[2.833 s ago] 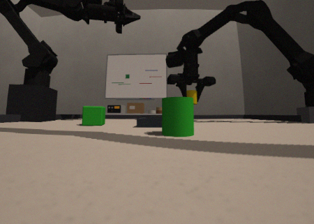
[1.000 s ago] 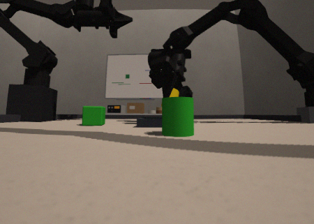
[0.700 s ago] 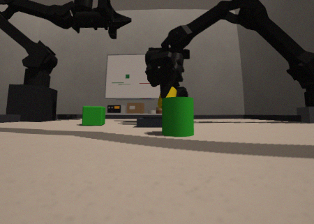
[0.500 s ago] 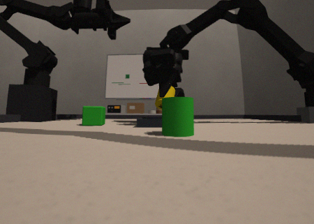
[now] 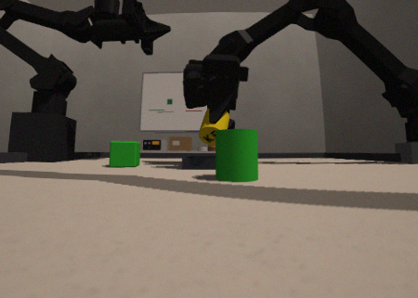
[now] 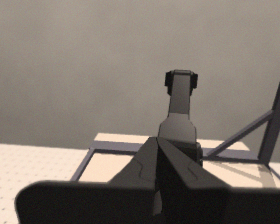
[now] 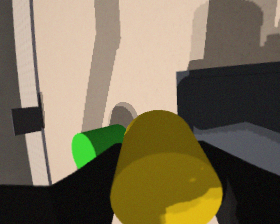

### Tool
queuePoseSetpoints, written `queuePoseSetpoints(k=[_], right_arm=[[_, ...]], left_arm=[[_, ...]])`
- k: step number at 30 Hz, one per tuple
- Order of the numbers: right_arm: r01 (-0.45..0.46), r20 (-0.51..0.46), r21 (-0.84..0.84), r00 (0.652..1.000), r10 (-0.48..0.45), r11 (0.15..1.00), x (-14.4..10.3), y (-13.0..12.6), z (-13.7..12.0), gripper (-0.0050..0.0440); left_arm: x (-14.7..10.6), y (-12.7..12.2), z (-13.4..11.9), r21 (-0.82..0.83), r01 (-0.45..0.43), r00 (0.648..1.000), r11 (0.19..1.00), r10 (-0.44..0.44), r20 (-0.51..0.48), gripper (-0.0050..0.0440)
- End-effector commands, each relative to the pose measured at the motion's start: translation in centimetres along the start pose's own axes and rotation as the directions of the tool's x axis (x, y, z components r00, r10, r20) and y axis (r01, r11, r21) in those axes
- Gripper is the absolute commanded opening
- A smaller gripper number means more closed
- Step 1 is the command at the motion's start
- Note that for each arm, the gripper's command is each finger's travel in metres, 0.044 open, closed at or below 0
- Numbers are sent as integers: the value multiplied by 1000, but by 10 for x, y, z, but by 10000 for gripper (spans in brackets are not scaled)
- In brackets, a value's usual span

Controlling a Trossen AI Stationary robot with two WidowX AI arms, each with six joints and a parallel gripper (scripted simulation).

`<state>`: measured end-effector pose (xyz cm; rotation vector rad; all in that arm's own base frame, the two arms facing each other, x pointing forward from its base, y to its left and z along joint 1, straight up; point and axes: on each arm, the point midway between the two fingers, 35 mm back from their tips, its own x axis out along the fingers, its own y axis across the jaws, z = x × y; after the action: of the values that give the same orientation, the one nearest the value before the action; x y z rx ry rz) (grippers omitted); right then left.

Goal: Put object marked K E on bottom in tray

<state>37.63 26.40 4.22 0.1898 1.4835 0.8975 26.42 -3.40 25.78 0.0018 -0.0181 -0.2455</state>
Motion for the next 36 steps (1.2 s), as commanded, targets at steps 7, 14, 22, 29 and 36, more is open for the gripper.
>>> queuePoseSetpoints(k=[7, 14, 22, 29, 36], right_arm=[[-96, 1, -202, 995, 98, 975, 13, 33, 9, 171], [-154, -17, -308, 987, 157, 939, 24, 50, 8, 171], [-230, -46, -443, 971, 235, 866, 39, 72, 6, 171], [-275, -67, -521, 957, 283, 808, 47, 86, 4, 171], [-332, -100, -621, 932, 349, 710, 59, 105, -1, 171]], left_arm=[[-6, -5, -11, -2, 30, 1000, 1000, -30, -7, -50], [-10, -9, -17, -3, 50, 999, 999, -50, -8, -50], [-14, -14, -24, -4, 76, 997, 997, -77, -11, -50], [-16, -17, -29, -5, 93, 996, 996, -93, -12, -50], [-20, -21, -36, -6, 117, 993, 993, -117, -14, -50]])
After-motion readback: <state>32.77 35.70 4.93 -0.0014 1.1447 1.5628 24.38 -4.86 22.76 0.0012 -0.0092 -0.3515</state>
